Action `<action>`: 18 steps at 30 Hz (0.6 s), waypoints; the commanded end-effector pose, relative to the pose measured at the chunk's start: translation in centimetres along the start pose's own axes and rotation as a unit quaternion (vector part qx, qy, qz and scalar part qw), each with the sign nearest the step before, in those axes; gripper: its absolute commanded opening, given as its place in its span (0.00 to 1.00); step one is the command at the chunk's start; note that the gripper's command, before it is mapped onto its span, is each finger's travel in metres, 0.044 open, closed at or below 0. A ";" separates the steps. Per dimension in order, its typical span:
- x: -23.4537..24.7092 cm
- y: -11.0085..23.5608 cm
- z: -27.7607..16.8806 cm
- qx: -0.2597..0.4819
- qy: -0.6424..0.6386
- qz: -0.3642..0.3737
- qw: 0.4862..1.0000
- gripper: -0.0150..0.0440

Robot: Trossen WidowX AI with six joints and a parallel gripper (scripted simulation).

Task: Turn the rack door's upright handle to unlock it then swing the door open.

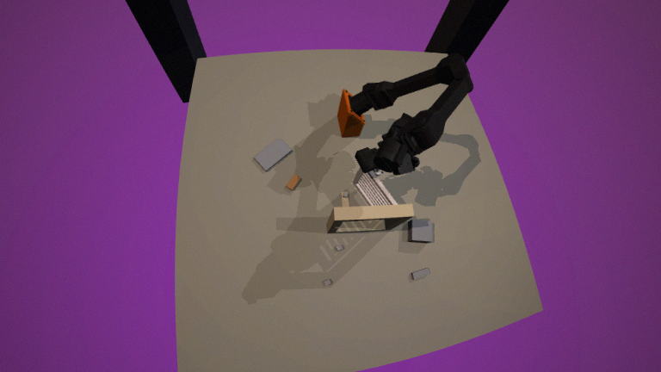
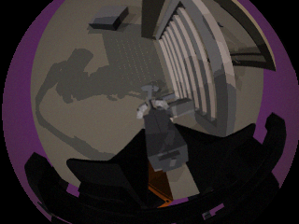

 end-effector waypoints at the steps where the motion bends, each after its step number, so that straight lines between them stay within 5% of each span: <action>1: 0.9 0.0 0.3 -0.004 -0.038 0.001 0.999 0.29; 18: 4.1 0.0 2.0 -0.004 -0.158 0.002 0.987 0.29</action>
Point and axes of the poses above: the point midway between the two fingers, 35 mm back from their tips, its own y axis back along the fingers, its own x axis across the jaws, z = x × y, the point moved 1 cm from there along y, back along the fingers, and after that the axes turned 7 degrees about y, right-handed, at the moved point
